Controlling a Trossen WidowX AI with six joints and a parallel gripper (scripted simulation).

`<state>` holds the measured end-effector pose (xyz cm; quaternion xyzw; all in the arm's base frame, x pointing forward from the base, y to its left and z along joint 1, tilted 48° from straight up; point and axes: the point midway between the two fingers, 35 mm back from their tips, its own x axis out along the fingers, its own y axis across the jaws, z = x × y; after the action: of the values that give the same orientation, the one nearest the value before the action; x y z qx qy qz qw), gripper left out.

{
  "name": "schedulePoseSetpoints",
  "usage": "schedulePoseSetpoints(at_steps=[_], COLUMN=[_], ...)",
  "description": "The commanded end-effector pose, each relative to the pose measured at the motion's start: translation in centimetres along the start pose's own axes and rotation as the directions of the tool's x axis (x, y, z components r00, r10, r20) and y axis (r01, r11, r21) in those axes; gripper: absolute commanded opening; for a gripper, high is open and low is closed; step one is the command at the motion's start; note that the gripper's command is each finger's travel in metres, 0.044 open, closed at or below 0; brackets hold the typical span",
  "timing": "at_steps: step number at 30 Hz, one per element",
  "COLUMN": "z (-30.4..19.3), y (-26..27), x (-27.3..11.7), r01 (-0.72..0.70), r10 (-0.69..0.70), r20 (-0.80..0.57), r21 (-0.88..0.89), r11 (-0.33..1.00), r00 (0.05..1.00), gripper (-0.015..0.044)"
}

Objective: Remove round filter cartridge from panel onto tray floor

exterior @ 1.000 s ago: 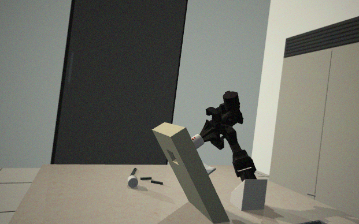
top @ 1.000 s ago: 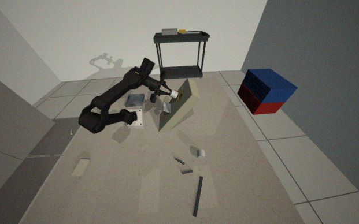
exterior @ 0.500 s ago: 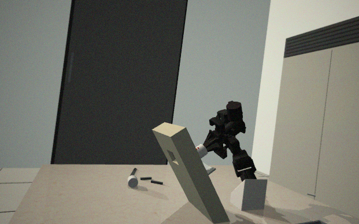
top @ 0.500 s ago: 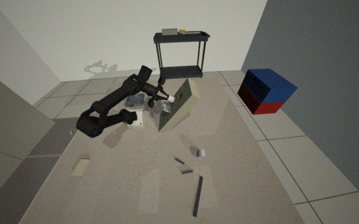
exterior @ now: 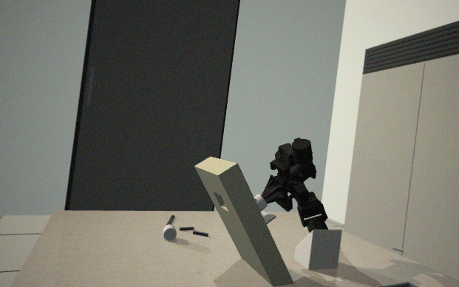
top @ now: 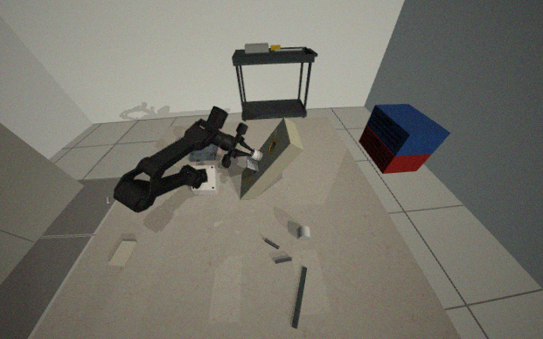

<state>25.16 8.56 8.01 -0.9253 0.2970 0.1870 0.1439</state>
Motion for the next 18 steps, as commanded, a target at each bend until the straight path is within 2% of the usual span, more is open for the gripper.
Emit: schedulePoseSetpoints(at_steps=[1,8,15,18], z=[-0.1,-0.1,-3.0,-3.3], y=[-0.2,0.2,-6.0,-6.6], x=[0.0,0.0,-0.9,-1.0], r01=[0.002,0.008,0.008,0.008], r10=[-0.002,-0.007,-0.008,-0.008], r20=[0.000,-0.007,-0.007,-0.007], r21=[0.003,0.018,0.019,0.019], r11=[1.000,1.000,1.000,1.000], r00=[1.000,1.000,1.000,1.000], gripper=[0.0091,0.0091,0.0091,0.0091])
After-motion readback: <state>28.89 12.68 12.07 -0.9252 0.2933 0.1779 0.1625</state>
